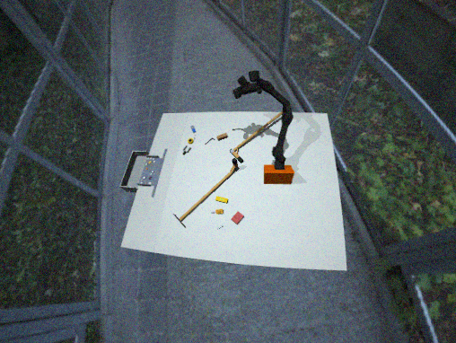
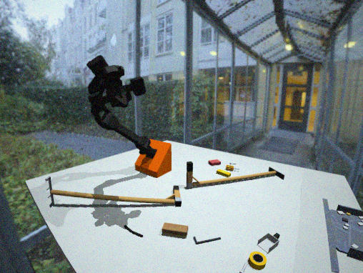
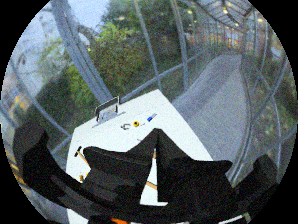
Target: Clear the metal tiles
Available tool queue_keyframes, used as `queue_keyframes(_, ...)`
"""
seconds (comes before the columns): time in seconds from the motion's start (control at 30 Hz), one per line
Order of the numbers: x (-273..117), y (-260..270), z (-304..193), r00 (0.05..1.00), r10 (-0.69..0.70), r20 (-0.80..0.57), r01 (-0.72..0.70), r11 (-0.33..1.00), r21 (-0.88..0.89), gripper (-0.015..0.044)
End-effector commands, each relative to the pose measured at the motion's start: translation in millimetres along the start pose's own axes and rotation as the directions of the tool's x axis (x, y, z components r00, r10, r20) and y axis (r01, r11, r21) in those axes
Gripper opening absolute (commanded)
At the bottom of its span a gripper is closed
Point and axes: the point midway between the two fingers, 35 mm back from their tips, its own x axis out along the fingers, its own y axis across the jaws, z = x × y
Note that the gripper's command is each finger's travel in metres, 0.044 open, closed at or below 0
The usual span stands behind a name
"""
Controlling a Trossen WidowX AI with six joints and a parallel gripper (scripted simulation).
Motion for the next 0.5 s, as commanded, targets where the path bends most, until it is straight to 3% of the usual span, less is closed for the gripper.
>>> queue_keyframes(0.0, 8, 11, -9, 0.999, 0.011, -0.035, -0.012, 1.000, -0.027, 0.0000)
queue_keyframes(0.47, 31, 40, -37, 0.988, 0.027, -0.152, -0.045, 0.992, -0.120, 0.0000)
